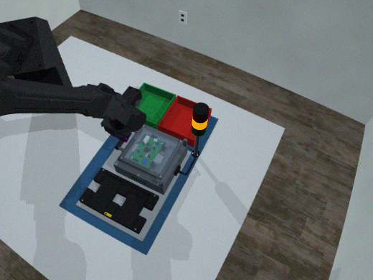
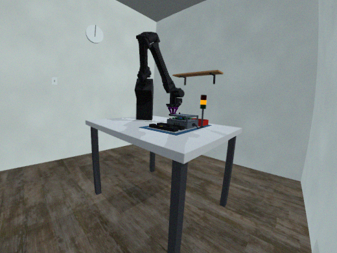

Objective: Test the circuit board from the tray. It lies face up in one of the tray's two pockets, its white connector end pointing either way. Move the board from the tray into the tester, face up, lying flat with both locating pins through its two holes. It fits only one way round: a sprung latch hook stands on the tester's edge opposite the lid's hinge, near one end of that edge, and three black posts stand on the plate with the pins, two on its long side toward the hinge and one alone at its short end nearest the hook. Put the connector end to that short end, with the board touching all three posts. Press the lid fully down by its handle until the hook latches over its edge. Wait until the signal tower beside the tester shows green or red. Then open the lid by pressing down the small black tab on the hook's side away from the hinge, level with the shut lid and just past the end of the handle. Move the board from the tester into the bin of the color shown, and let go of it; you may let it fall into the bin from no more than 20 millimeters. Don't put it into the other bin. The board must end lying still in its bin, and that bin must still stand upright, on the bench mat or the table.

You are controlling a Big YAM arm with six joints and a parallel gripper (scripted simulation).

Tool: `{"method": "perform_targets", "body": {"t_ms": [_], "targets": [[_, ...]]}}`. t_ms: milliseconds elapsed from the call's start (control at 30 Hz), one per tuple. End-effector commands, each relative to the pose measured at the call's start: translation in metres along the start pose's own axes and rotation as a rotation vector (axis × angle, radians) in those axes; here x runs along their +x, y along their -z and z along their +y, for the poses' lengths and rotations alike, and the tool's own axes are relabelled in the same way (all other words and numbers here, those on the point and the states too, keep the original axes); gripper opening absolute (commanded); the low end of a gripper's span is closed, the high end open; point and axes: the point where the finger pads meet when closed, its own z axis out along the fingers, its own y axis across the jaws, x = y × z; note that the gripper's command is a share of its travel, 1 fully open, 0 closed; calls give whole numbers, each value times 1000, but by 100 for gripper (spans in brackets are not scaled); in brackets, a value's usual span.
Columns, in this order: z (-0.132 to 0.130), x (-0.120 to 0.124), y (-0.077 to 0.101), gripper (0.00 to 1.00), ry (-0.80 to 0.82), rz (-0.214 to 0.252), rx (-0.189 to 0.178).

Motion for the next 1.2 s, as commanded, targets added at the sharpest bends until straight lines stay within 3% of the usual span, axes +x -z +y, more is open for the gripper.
{"method": "perform_targets", "body": {"t_ms": [0, 1100, 1133, 1167], "targets": [[1, 2, -24, 0, -3, -4, -26], [1, 2, -24, 0, -3, -4, -26], [1, 2, -24, 48, -3, -4, -26], [1, 2, -24, 48, -3, -4, -26]]}}
